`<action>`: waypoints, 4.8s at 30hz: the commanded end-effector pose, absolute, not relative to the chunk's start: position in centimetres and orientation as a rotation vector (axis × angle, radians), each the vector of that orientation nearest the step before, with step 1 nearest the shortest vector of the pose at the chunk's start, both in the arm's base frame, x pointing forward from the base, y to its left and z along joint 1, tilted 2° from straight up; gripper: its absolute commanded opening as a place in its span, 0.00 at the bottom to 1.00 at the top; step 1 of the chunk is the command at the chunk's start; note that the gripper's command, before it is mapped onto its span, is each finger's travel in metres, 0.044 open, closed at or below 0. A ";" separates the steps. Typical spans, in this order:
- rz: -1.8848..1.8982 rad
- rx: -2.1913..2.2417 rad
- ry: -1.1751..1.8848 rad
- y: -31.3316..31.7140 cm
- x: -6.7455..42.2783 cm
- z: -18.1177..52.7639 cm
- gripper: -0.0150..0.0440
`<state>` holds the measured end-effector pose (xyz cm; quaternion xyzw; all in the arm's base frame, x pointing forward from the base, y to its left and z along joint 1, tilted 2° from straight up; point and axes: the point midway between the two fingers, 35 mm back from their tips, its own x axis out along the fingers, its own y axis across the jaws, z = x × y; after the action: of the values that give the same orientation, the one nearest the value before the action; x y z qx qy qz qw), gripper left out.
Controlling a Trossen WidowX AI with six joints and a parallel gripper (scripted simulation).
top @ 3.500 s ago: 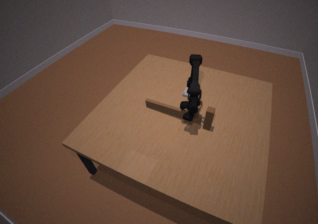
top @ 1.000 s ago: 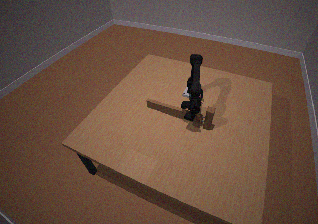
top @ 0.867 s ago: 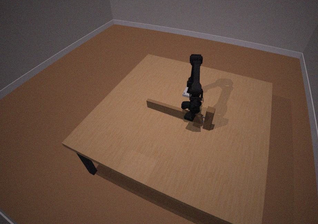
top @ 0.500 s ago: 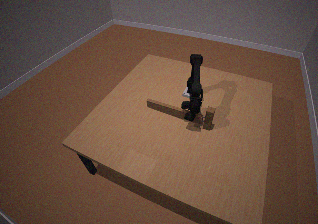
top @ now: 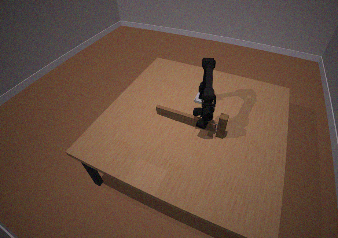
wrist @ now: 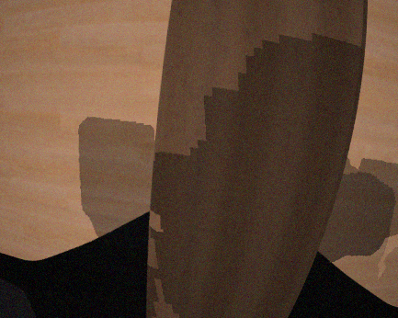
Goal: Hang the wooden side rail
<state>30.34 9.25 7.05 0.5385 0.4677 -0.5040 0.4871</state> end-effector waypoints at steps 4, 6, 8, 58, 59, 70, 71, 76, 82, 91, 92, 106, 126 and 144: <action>-1.222 1.325 1.130 9.4 30.7 7.5 0.25; -1.222 1.325 1.130 9.4 30.7 7.5 0.25; -1.222 1.325 1.130 9.5 30.7 7.5 0.25; -1.222 1.325 1.131 10.0 30.5 7.2 0.25; -1.222 1.325 1.131 10.0 30.5 7.2 0.25; -1.222 1.325 1.131 10.1 30.4 7.3 0.25; -1.222 1.325 1.131 10.2 30.4 7.3 0.25; -1.222 1.325 1.131 10.2 30.4 7.4 0.25; -1.222 1.325 1.131 10.2 30.5 7.4 0.25; -1.222 1.325 1.131 10.3 30.6 7.5 0.25; -1.222 1.325 1.131 10.3 30.6 7.5 0.25; -1.222 1.325 1.131 10.4 30.7 7.5 0.25; -1.222 1.326 1.131 10.6 30.8 7.6 0.25; -1.222 1.326 1.131 10.7 30.8 7.4 0.25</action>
<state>30.51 10.49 7.16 0.5388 0.4679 -0.5058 0.4846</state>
